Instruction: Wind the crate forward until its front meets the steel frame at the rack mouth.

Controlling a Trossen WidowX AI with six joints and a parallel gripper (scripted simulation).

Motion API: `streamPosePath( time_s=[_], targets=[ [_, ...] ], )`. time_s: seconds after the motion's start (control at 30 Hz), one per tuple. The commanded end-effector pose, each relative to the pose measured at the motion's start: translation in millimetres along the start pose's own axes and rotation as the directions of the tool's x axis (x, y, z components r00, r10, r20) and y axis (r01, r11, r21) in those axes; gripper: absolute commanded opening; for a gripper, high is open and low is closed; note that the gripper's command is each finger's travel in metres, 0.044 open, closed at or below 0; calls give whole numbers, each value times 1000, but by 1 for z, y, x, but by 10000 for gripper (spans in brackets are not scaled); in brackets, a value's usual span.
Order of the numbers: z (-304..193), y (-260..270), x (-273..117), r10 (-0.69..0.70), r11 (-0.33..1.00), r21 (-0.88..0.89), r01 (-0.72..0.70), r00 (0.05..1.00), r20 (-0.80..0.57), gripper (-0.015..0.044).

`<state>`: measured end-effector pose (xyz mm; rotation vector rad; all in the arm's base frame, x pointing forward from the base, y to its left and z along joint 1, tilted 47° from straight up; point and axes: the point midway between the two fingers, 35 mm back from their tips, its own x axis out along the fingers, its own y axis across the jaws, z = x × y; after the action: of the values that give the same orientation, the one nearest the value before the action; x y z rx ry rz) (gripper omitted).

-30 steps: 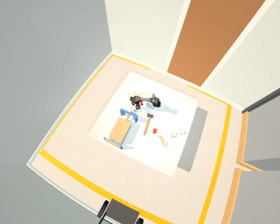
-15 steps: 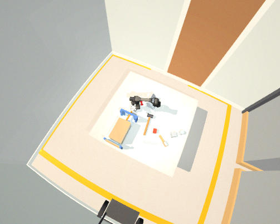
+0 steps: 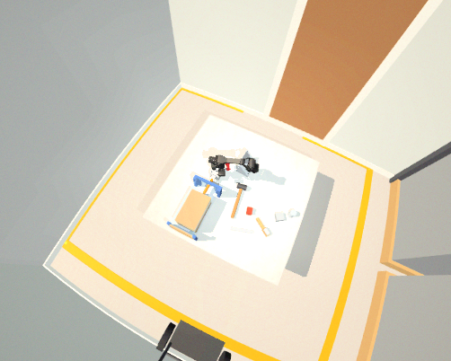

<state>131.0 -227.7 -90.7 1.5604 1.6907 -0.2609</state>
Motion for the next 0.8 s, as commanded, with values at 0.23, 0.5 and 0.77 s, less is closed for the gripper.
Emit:
streamPosePath(
  time_s=[0.23, 0.5, 0.77],
  targets=[
    [0, 2, 5, 3, 999, 32, -3, 1000, -1, 0],
    [1, 0, 8, 0, 1000, -10, 0, 1000, 1, 0],
    [1, 1, 10, 1, 1000, 3, -1, 1000, 0, 0]
  ],
)
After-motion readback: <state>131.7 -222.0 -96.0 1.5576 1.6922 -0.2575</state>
